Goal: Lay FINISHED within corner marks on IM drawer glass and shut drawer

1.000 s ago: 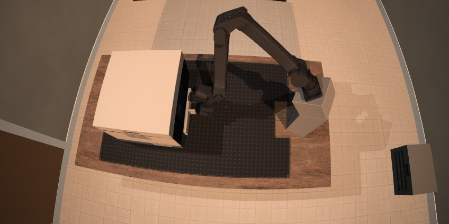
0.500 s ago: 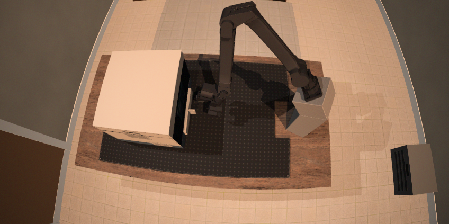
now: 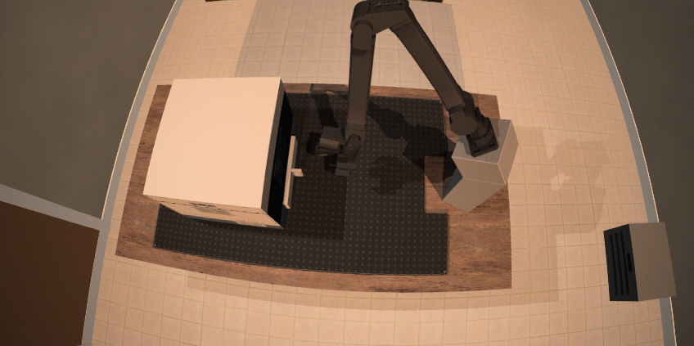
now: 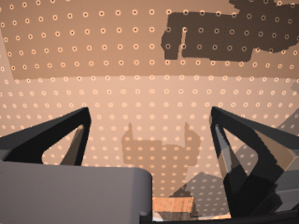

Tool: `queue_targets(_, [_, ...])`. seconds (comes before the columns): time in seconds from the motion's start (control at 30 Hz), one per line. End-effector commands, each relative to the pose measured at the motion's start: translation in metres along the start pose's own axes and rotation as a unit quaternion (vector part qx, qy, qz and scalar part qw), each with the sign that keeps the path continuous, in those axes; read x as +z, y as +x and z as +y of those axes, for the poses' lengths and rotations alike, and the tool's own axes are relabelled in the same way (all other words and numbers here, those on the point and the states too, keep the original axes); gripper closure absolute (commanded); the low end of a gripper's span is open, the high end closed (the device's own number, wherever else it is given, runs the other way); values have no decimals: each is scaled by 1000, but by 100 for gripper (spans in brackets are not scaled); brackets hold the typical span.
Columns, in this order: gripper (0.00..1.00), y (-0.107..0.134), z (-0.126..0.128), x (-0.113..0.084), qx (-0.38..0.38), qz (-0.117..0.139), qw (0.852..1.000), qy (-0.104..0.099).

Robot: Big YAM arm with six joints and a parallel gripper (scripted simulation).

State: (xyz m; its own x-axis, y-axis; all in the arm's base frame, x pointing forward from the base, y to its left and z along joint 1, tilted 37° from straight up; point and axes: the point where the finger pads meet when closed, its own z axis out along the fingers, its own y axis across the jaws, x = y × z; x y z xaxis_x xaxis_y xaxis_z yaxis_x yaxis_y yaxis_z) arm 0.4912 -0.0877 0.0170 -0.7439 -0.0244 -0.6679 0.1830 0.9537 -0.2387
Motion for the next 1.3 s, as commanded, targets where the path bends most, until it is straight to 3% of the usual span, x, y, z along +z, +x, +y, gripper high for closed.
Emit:
queue_targets(0.0, [0,12,6,-14,0,17,1000,-3])
queue_targets(0.1, [0,6,5,-16,2,26,1000,-1])
queue_targets(0.17, [0,25,5,-21,-1,39,999,-2])
queue_targets(0.3, [0,35,4,-29,2,27,1000,-2])
queue_targets(0.33, [0,46,4,-32,-2,56,998,0])
queue_targets(0.4, [0,54,3,-37,-3,77,997,2])
queue_targets(0.63, [0,69,2,-47,0,66,998,1])
queue_targets(0.67, [0,82,4,-42,-8,85,996,0])
queue_targets(1.27, [0,75,-2,-43,-3,78,997,4])
